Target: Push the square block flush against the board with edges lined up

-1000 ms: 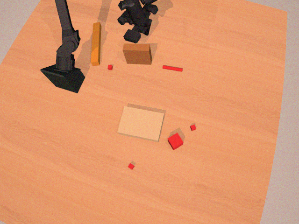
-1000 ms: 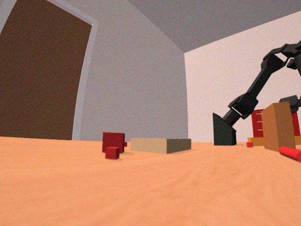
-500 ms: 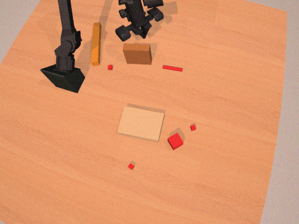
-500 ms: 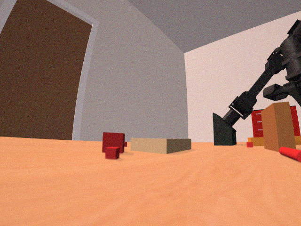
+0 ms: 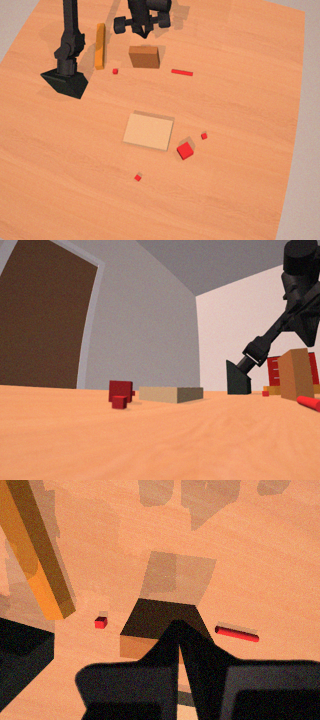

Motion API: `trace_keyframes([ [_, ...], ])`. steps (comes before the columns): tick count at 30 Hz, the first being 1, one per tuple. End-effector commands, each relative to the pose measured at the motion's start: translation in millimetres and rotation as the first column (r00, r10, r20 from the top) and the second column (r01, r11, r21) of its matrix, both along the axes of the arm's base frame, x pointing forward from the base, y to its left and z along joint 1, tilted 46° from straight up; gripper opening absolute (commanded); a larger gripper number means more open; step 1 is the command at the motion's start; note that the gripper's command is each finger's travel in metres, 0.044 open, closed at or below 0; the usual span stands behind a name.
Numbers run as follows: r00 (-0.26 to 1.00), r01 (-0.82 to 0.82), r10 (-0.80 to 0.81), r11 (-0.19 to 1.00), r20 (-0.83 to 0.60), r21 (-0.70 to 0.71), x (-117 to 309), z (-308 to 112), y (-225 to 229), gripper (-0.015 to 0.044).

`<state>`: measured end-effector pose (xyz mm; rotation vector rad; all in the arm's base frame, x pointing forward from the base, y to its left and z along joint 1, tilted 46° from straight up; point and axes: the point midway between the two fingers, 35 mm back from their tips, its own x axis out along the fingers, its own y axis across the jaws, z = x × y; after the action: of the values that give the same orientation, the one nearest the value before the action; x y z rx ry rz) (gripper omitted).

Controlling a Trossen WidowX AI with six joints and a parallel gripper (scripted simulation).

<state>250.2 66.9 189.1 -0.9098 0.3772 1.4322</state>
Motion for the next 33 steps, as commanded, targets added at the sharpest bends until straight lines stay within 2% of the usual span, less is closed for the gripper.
trace_keyframes([
  [1,0.991,0.088,-0.083,0.995,-0.103,0.044,-3.4,7.8,-11.0,0.0],
  [8,0.987,0.106,-0.099,0.993,-0.125,0.051,-4.0,7.7,-12.0,0.0],
  [14,0.984,0.12,-0.11,0.991,-0.14,0.061,1.0,-23.3,20.6,0.0],
  [33,0.984,0.12,-0.111,0.991,-0.14,0.058,3.2,-29.8,14.3,0.0],
])
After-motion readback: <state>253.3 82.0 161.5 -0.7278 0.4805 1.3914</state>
